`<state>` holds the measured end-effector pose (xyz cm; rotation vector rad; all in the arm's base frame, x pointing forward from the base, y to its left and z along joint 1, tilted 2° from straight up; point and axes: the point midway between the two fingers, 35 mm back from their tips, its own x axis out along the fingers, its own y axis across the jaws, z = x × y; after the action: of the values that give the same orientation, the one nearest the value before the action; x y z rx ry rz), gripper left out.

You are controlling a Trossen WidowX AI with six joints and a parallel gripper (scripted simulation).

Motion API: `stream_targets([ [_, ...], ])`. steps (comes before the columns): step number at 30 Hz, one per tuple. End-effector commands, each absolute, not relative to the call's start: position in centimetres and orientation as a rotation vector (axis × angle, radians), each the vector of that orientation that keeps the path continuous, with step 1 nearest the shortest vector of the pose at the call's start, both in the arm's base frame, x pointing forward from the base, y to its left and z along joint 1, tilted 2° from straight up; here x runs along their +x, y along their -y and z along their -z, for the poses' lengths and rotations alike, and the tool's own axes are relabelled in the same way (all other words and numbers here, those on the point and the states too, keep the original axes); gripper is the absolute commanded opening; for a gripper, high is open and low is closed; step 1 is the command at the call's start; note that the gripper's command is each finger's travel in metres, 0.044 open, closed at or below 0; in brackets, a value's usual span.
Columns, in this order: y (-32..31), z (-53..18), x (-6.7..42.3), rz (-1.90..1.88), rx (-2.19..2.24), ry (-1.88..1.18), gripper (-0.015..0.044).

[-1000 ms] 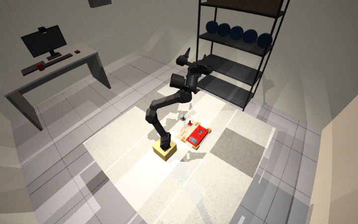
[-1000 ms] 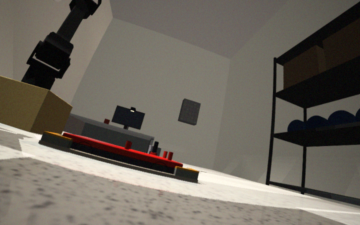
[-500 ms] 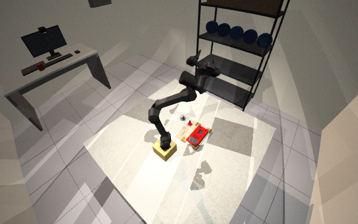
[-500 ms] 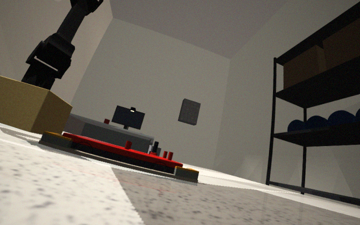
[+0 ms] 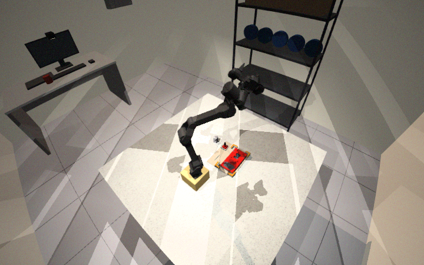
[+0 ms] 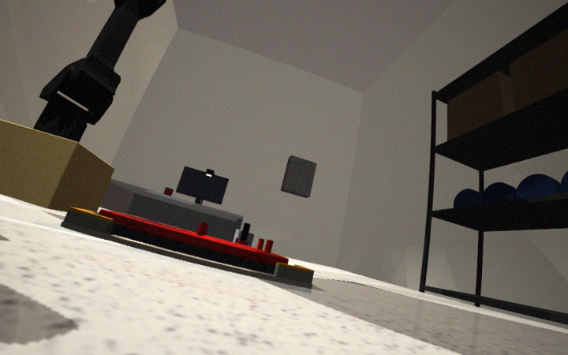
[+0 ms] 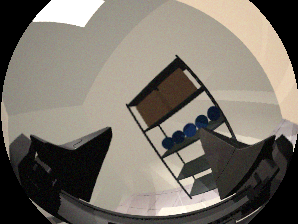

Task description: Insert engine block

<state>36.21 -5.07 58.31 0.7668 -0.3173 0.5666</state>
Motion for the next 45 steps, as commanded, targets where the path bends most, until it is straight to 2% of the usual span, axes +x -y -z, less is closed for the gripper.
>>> stream_targets([
  [1,4.7,-56.4,38.1,-0.538,0.761,0.272,0.0440],
  [26,0.2,-46.2,45.8,-0.405,0.482,0.021,0.0440],
  [45,-5.1,-37.4,48.5,-0.406,0.156,-0.216,0.0440],
])
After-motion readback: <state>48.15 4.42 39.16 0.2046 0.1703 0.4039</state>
